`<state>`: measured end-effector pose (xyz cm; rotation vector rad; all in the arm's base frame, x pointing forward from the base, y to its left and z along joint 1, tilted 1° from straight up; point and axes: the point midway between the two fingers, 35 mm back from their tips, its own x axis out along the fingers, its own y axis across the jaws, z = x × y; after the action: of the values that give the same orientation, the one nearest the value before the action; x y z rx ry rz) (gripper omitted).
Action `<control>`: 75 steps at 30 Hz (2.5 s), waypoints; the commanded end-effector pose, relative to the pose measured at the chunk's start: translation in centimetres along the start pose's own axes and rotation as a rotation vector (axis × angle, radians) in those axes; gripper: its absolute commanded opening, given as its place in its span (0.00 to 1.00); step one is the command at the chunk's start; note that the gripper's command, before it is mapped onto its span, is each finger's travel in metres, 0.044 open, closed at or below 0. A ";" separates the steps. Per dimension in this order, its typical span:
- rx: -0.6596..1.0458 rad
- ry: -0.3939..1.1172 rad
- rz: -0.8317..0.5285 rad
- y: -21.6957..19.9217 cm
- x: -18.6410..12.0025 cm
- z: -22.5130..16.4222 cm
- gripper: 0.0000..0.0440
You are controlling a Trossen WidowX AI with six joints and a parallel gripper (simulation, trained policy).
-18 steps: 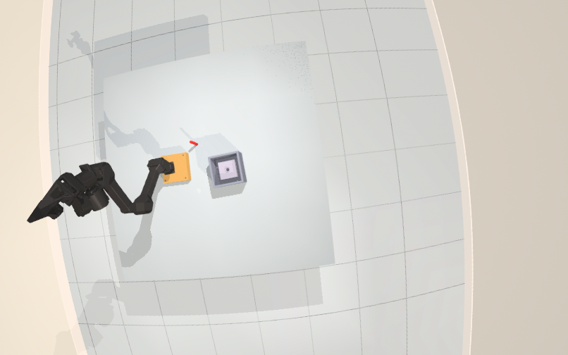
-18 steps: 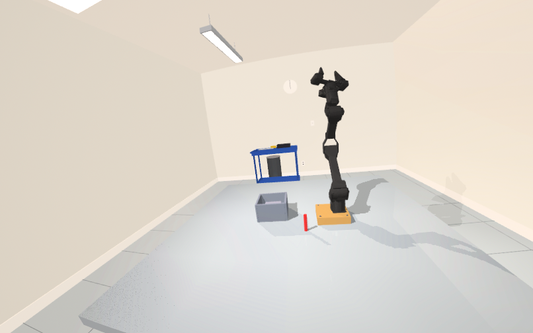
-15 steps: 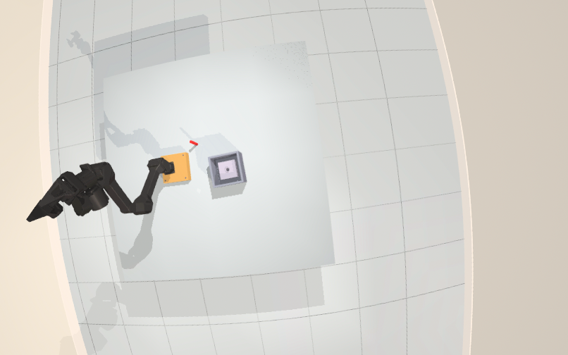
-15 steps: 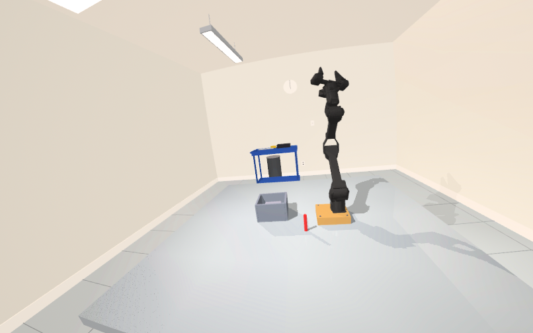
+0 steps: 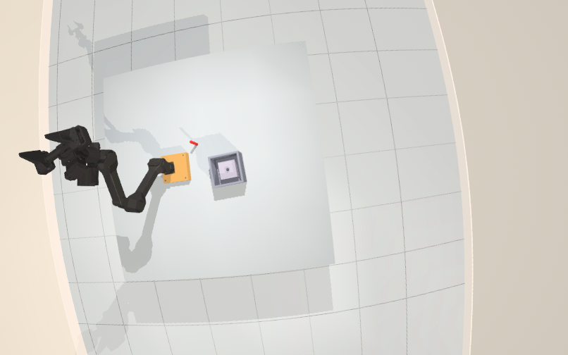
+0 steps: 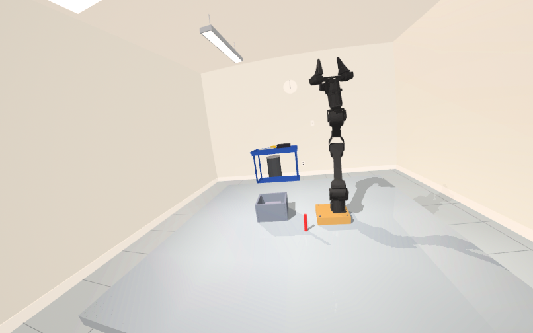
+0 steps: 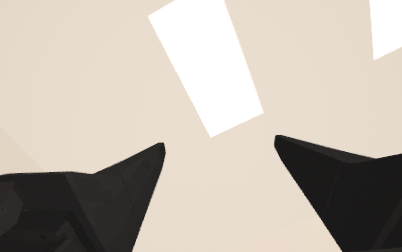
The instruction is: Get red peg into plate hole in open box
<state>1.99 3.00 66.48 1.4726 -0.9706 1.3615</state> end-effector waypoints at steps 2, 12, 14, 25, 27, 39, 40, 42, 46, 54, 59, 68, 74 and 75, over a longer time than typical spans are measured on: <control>-0.038 0.109 -0.103 -3.1 -0.9 -3.5 1.00; -0.137 0.337 -0.348 -10.8 -5.0 -9.8 1.00; -0.156 0.380 -0.401 -12.5 -6.1 -10.8 1.00; -0.254 0.592 -0.707 -20.9 -13.5 -14.0 1.00; -0.270 0.627 -0.765 -22.3 -15.0 -14.2 1.00; -0.347 0.811 -1.136 -29.0 -25.0 -13.7 1.00; -0.352 0.824 -1.168 -29.4 -25.9 -13.5 1.00; -0.360 0.850 -1.233 -30.1 -27.6 -13.1 1.00; -0.372 0.896 -1.366 -31.2 -31.1 -12.2 1.00; -0.377 0.967 -1.642 -32.0 -37.6 -9.9 1.00; -0.367 0.991 -1.820 -31.7 -41.2 -8.3 1.00; -0.331 0.984 -2.150 -29.6 -46.6 -5.5 1.00; -0.299 0.937 -2.373 -27.6 -49.4 -3.8 1.00; -0.293 0.926 -2.410 -27.3 -49.8 -3.6 1.00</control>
<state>22.79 14.44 15.25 0.5792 1.0532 -0.1166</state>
